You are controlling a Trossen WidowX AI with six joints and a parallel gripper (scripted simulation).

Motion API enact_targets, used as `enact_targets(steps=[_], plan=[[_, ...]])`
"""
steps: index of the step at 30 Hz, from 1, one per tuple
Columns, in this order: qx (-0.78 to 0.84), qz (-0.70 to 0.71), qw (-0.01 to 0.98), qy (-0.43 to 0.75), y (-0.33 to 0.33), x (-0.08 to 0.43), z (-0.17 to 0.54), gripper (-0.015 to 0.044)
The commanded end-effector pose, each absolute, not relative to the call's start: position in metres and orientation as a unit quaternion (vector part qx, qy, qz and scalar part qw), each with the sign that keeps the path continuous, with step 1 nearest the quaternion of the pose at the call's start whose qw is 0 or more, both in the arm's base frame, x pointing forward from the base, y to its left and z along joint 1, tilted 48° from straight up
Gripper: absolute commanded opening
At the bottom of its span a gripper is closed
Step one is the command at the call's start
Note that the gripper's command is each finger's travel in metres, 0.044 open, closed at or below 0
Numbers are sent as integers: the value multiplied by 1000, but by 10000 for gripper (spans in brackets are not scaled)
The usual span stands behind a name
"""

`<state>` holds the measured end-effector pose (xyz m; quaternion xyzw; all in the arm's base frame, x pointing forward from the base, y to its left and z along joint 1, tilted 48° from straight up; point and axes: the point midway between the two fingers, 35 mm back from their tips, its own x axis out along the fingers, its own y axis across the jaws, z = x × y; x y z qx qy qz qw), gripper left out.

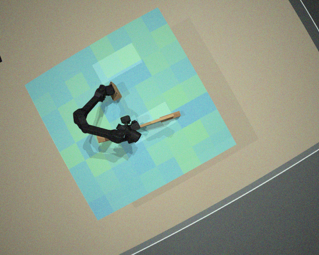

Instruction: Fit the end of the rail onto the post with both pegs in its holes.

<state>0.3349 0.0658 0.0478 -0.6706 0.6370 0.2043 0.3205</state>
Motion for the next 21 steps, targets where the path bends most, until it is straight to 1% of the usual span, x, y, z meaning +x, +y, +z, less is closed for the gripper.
enact_targets(steps=[1,21], plan=[[-671,204,316,638,59,336,43,440],[-672,204,316,638,35,339,21,440]])
